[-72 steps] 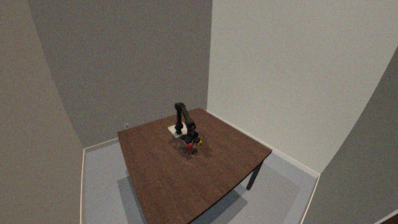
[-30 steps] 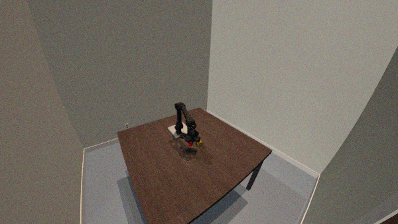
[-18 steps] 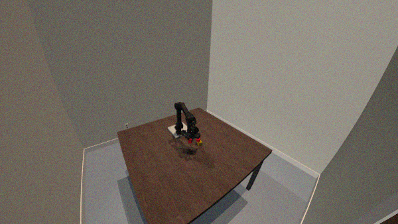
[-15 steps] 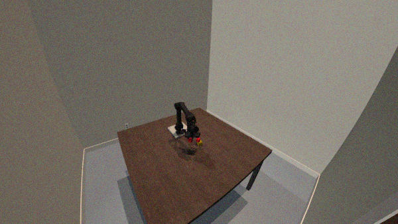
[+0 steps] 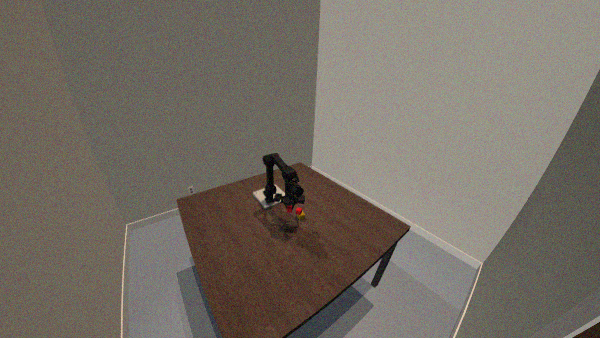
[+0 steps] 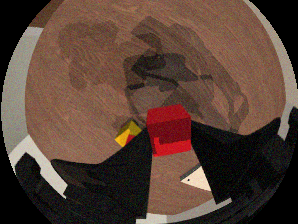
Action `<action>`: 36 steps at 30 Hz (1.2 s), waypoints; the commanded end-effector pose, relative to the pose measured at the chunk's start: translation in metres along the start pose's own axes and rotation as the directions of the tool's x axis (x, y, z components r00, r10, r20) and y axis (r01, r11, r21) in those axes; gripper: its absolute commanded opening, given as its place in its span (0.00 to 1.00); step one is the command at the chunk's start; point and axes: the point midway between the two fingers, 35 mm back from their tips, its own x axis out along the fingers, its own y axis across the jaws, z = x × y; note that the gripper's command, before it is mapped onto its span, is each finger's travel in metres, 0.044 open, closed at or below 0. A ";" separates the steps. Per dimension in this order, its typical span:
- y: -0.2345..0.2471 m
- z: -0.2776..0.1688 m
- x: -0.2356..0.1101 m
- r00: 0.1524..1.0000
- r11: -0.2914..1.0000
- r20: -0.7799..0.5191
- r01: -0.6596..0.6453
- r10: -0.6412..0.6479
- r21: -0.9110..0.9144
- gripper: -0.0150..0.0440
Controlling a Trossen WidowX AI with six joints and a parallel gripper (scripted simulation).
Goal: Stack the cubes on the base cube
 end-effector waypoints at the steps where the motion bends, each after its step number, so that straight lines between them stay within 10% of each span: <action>1: 0.012 -0.003 0.000 1.000 0.989 0.002 0.001 -0.001 -0.145 0.43; 36: 0.094 -0.057 0.003 1.000 0.301 -0.003 -0.005 0.008 -0.954 0.43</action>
